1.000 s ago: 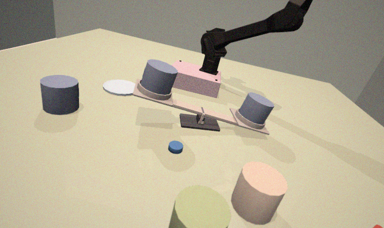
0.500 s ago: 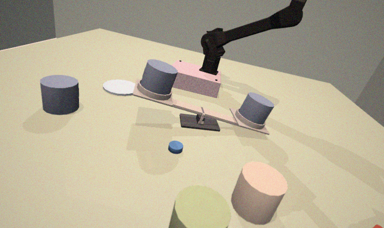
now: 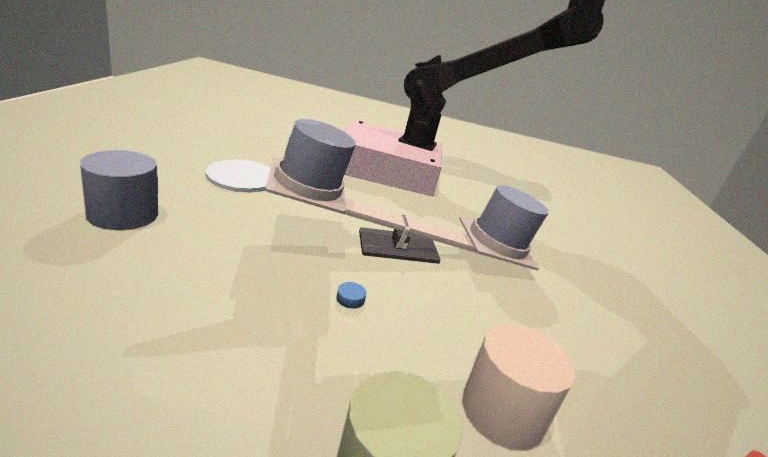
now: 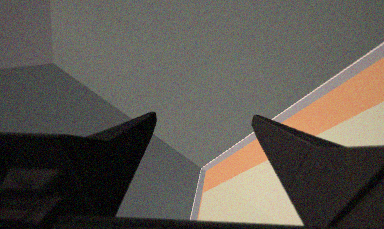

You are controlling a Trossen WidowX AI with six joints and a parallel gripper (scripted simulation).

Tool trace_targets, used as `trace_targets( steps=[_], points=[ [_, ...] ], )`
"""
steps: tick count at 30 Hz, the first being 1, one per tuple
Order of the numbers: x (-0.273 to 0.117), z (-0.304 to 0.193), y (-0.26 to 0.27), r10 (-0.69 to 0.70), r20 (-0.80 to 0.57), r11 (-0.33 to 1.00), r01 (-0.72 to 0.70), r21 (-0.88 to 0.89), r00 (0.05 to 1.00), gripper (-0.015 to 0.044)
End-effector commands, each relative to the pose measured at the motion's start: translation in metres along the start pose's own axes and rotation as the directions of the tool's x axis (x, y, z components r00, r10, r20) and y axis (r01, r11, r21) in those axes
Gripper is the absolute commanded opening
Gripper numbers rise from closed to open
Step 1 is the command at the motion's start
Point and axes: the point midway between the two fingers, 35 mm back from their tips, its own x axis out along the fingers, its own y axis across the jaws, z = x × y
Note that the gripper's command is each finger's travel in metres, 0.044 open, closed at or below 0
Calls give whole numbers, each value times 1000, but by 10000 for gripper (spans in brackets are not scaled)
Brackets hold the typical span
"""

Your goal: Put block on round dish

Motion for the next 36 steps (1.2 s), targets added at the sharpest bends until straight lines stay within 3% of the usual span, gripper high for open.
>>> trace_targets(
  steps=[1, 22, 36],
  points=[
    [13, -21, -7, 5, -107, 1000, -7, -25, 994, 440],
    [25, -119, -22, 47, -523, 950, -200, -239, 851, 440],
    [7, -191, -33, 42, -767, 824, -456, -336, 641, 440]
  ],
)
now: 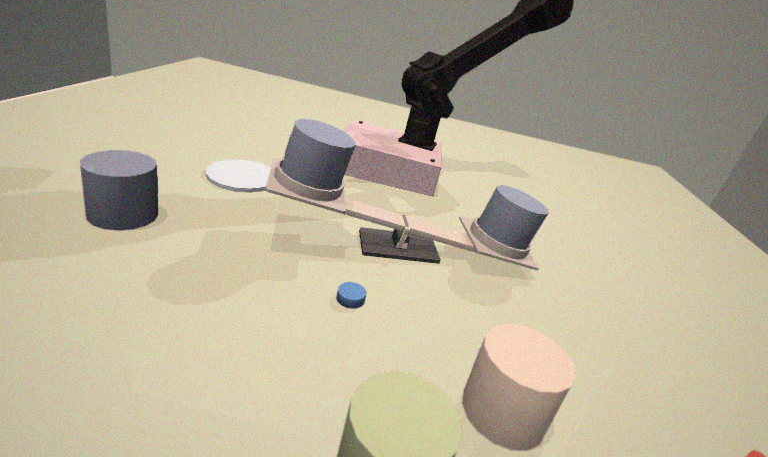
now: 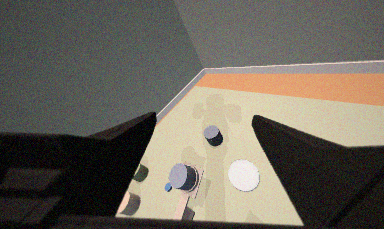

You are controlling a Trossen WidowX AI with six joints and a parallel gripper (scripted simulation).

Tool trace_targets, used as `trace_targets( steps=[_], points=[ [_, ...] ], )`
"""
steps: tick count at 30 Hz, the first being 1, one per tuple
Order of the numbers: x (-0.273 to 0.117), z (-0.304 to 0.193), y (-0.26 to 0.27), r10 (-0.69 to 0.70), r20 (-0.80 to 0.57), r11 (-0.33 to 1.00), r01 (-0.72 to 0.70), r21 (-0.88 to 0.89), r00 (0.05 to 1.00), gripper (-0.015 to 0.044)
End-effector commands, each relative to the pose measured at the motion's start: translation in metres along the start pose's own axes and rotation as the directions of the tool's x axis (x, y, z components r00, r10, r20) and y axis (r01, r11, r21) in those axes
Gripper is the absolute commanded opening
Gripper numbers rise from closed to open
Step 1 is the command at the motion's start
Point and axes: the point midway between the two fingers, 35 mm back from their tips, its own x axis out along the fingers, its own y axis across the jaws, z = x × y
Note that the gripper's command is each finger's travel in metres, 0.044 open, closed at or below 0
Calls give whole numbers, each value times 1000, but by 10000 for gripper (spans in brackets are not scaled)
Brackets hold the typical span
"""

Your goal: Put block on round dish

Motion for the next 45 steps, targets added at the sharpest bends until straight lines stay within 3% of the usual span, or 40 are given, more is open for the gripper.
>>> trace_targets(
  steps=[1, 12, 23, 38, 45],
  points=[
    [11, -22, 6, 44, -95, 995, -52, -83, 994, 440],
    [26, -77, 27, 149, -323, 926, -247, -286, 934, 440],
    [26, -133, 45, 220, -533, 768, -481, -422, 817, 440],
    [7, -206, 63, 246, -770, 428, -779, -459, 589, 440],
    [5, -209, 63, 245, -779, 410, -789, -457, 578, 440]
  ],
)
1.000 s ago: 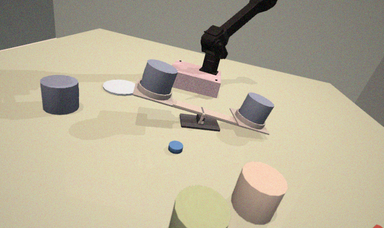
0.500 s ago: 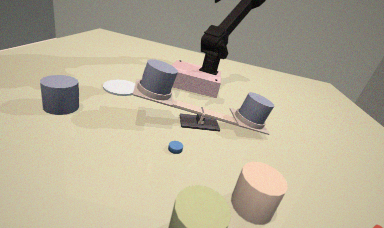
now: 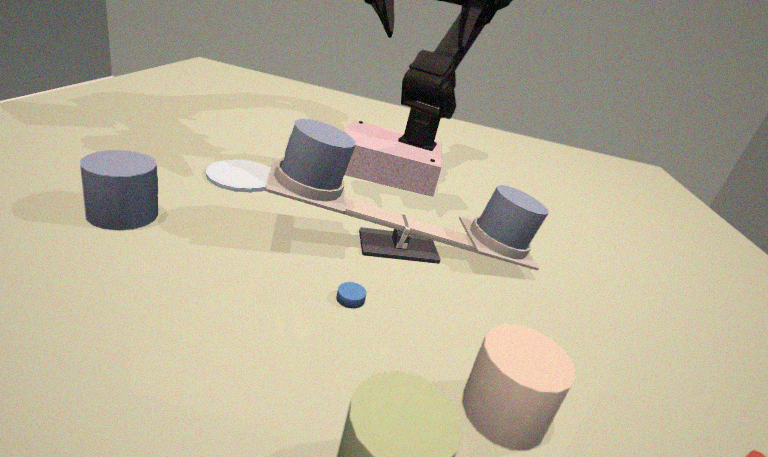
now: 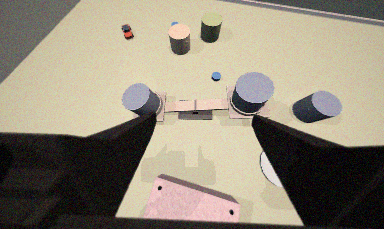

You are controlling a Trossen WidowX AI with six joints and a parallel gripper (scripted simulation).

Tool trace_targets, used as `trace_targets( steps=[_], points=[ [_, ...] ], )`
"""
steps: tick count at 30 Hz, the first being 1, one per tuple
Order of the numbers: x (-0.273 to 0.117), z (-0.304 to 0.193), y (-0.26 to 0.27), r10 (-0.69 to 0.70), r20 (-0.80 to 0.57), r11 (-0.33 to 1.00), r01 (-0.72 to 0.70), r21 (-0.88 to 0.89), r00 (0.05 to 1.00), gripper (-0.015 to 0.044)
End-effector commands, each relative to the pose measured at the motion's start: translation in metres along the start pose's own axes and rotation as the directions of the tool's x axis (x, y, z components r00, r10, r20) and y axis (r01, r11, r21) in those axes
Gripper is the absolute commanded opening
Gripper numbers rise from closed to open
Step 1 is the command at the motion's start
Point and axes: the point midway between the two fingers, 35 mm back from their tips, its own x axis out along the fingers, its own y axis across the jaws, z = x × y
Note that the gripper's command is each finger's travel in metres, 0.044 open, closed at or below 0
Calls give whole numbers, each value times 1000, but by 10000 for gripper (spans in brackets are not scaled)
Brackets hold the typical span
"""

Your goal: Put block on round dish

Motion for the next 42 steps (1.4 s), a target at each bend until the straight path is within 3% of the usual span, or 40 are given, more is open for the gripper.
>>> trace_targets(
  steps=[1, 11, 20, 31, 42],
  points=[
    [3, -2, 3, 16, -10, 1000, -17, -8, 1000, 440],
    [22, 8, 12, 86, -124, 960, -49, 276, 989, 440],
    [44, 17, 26, 134, -244, 855, 12, 518, 961, 440],
    [76, 24, 51, 158, -397, 662, 202, 722, 904, 440],
    [111, 25, 85, 133, -544, 416, 452, 789, 828, 440]
  ],
)
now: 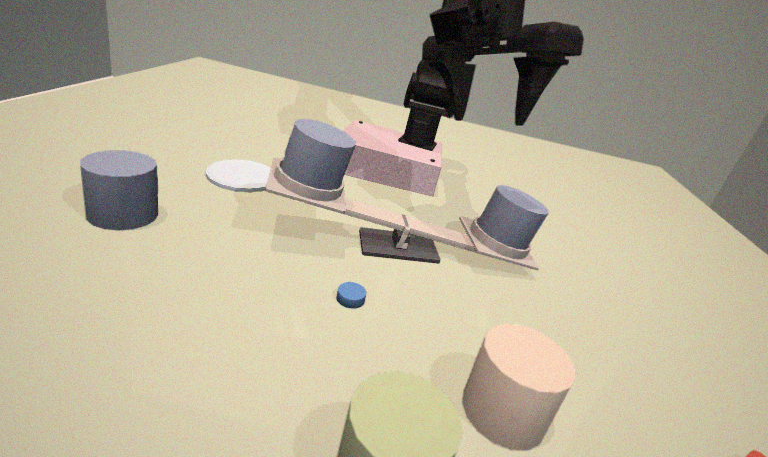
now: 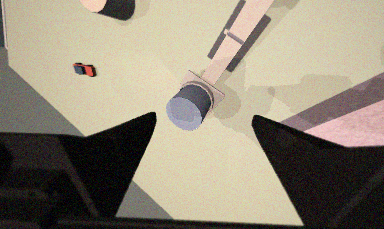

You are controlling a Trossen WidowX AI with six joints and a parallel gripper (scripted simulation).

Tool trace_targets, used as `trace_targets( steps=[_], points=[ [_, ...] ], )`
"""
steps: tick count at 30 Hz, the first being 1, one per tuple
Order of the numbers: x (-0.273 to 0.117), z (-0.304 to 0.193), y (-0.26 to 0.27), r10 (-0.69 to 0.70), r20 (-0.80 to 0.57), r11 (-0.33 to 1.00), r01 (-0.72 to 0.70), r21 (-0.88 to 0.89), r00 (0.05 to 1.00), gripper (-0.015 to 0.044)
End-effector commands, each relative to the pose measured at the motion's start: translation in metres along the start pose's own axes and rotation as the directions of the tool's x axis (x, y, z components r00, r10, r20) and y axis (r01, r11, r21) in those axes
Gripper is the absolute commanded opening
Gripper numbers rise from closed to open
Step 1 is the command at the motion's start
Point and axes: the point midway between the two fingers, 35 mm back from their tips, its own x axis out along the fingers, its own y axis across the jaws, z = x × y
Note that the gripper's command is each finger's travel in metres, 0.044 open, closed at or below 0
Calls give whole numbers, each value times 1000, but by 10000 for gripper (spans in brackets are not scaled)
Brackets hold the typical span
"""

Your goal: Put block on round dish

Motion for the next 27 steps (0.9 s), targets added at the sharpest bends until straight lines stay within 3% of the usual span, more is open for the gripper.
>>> trace_targets(
  steps=[1, 14, 27],
  points=[
    [12, -6, 13, -57, -8, 991, 58, 120, 998, 440],
    [60, -41, 43, -255, -3, 850, 226, 477, 967, 440],
    [77, -43, 40, -265, -1, 839, 231, 493, 964, 440]
  ],
)
